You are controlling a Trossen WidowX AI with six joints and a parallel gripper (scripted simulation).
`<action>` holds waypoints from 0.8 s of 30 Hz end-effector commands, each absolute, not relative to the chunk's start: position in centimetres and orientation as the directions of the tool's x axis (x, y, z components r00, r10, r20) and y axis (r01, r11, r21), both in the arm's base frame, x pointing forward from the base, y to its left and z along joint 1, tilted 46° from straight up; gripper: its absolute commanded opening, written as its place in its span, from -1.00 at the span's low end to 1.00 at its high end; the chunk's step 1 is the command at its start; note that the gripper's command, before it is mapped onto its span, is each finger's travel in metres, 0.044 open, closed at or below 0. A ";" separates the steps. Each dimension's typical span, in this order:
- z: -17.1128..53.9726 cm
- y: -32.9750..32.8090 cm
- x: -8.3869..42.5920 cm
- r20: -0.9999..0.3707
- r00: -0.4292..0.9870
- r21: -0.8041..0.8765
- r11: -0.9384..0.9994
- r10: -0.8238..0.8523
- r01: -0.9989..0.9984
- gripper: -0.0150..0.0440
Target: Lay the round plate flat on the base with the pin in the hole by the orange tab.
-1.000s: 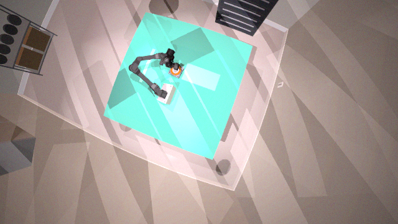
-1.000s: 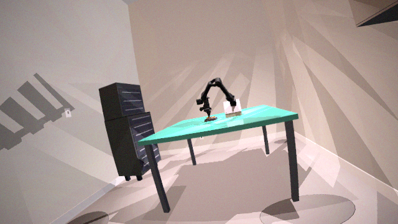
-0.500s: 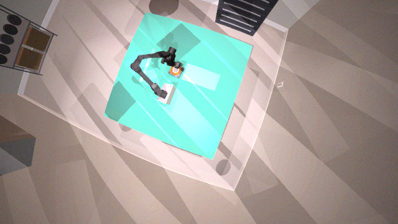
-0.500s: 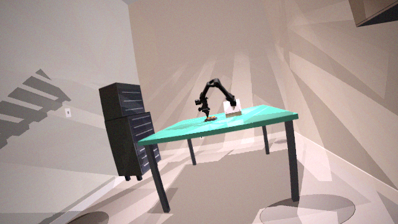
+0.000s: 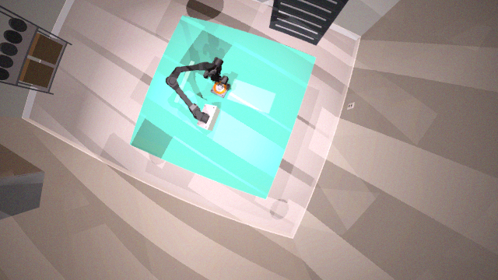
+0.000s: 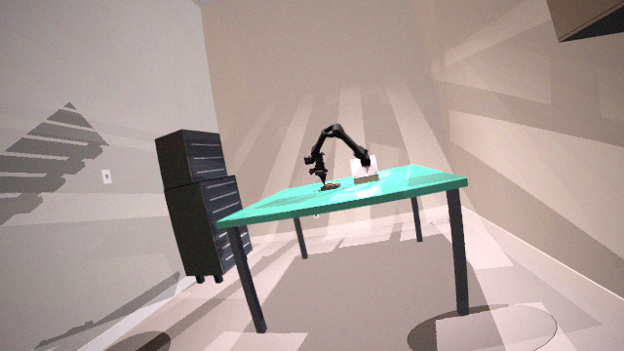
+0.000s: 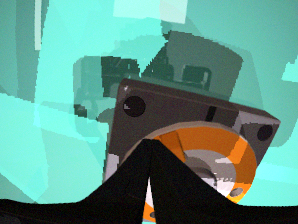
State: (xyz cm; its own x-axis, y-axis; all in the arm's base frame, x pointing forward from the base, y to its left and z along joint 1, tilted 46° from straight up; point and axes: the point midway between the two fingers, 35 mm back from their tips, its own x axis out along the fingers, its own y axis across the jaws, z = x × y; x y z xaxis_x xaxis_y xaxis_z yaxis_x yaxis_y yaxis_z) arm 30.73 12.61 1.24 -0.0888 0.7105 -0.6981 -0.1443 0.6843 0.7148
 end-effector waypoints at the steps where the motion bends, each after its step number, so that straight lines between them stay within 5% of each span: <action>1: 0.8 12.3 31.0 -0.702 -0.094 0.712 0.688 0.706 -0.144 -0.49; 24: -0.4 11.1 32.0 -0.702 -0.093 0.711 0.688 0.706 -0.144 -0.49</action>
